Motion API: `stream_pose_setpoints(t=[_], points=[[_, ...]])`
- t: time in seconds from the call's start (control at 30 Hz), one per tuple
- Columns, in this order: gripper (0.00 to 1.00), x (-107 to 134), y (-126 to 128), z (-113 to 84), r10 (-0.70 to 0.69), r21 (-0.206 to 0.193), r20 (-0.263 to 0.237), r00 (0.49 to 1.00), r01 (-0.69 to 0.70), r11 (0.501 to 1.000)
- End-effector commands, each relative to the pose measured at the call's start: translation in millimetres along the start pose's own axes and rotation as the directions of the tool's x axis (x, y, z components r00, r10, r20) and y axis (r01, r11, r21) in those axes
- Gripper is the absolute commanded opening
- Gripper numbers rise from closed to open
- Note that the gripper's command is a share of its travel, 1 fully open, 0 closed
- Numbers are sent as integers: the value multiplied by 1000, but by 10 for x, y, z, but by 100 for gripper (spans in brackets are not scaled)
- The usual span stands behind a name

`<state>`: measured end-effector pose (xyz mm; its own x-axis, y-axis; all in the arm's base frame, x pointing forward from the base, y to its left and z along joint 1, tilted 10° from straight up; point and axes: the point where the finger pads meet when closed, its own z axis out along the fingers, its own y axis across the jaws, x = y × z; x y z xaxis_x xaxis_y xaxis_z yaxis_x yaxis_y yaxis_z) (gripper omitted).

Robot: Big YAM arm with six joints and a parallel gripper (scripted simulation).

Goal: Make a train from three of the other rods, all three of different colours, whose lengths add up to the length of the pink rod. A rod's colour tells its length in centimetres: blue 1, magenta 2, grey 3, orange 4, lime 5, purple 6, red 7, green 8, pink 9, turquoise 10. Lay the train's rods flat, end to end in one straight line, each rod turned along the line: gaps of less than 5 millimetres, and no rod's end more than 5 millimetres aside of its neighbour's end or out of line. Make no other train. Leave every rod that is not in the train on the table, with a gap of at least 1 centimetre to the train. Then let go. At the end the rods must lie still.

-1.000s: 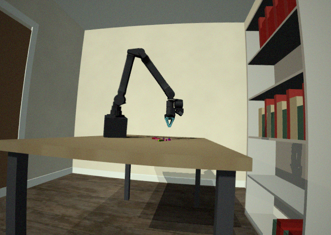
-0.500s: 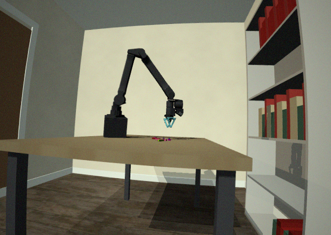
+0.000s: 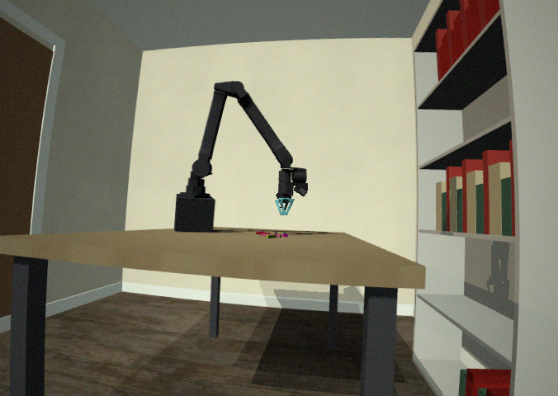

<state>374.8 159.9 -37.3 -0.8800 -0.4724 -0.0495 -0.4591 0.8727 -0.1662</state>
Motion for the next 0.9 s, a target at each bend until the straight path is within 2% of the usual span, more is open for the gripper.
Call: stream_pose_setpoints(t=[0.0, 0.03, 0.1, 0.13, 0.23, 0.27, 0.33, 0.37, 0.43, 0.47, 0.53, 0.57, 0.67, 0.7, 0.8, 0.83, 0.87], points=[[100, 25, 146, -99, 113, -4, 39, 993, -113, 994], [100, 96, 188, -78, 177, -6, 38, 983, -177, 984], [100, 99, 189, -72, 177, -6, 36, 984, -177, 984], [100, 176, 233, -55, 246, -9, 37, 968, -246, 969], [100, 176, 233, -55, 246, -9, 37, 968, -246, 969], [100, -19, 227, -142, 252, -18, 68, 965, -251, 968], [100, -35, 219, -149, 254, -20, 70, 965, -254, 967], [100, 262, 280, -32, 319, -12, 35, 947, -318, 948], [100, 263, 282, -32, 319, -13, 34, 947, -318, 948], [100, 350, 326, -8, 390, -16, 33, 920, -390, 921], [100, 360, 327, 2, 389, -14, 28, 921, -389, 921], [100, 439, 367, 14, 458, -18, 31, 888, -458, 889], [100, 455, 370, 36, 457, -14, 24, 889, -457, 889], [100, 313, 372, -18, 461, -26, 43, 887, -460, 888], [100, 266, 338, -32, 470, -30, 49, 881, -469, 883], [100, 523, 404, 36, 520, -20, 28, 854, -520, 854], [100, 523, 404, 36, 520, -20, 28, 854, -520, 854]])
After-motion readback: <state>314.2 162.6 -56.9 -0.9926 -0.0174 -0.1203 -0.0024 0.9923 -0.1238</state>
